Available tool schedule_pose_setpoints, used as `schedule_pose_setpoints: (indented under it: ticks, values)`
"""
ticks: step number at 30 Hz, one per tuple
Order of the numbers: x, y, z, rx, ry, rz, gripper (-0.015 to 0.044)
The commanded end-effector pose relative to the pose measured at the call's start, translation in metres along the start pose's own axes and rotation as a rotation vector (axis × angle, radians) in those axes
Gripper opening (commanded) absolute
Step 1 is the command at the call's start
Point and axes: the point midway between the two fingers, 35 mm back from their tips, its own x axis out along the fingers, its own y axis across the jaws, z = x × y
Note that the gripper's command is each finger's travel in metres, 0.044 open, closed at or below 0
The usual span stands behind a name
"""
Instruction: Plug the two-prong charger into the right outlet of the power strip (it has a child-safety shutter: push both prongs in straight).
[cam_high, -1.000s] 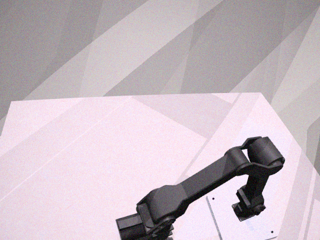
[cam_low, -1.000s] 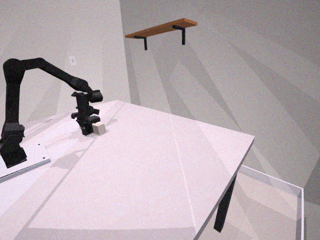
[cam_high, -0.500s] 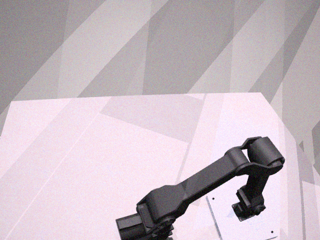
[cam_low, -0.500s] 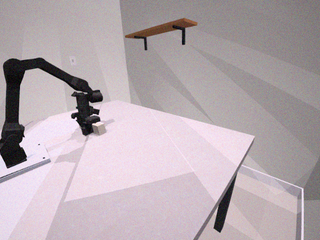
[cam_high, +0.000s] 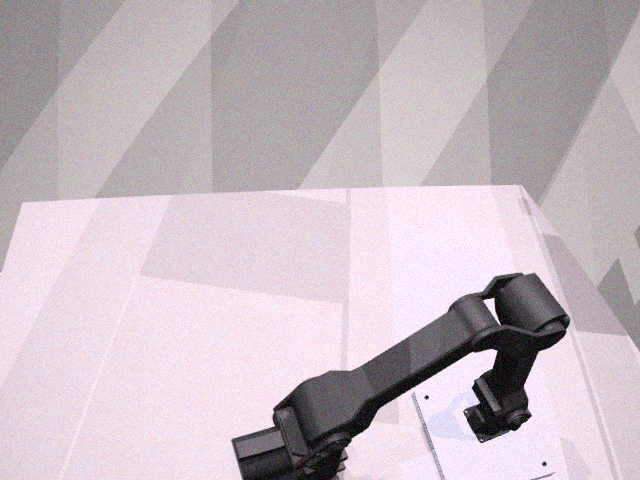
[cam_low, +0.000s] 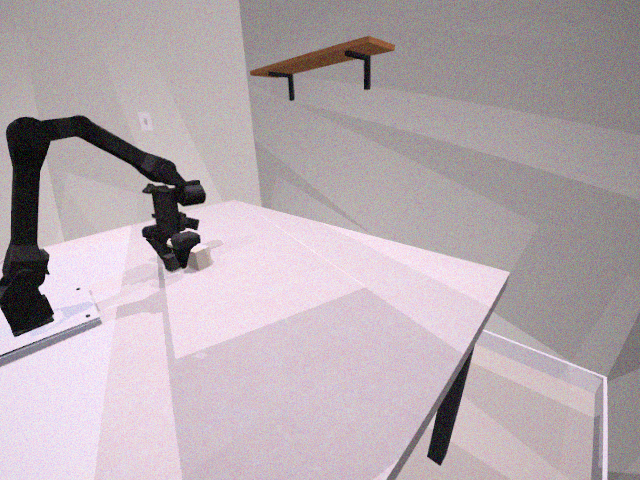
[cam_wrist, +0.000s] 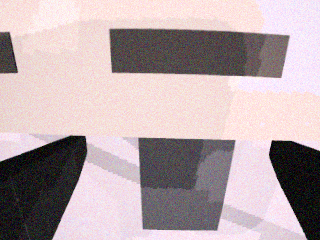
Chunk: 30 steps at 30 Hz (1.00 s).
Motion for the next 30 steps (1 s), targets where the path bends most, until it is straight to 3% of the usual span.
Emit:
schedule_pose_setpoints:
  ticks: [1, 30]
  values:
    - [-0.0006, -0.0001, -0.0005, 0.000, -0.006, -0.001, 0.0440]
    - [0.0004, 0.0000, -0.0089, 0.002, -0.024, -0.004, 0.0440]
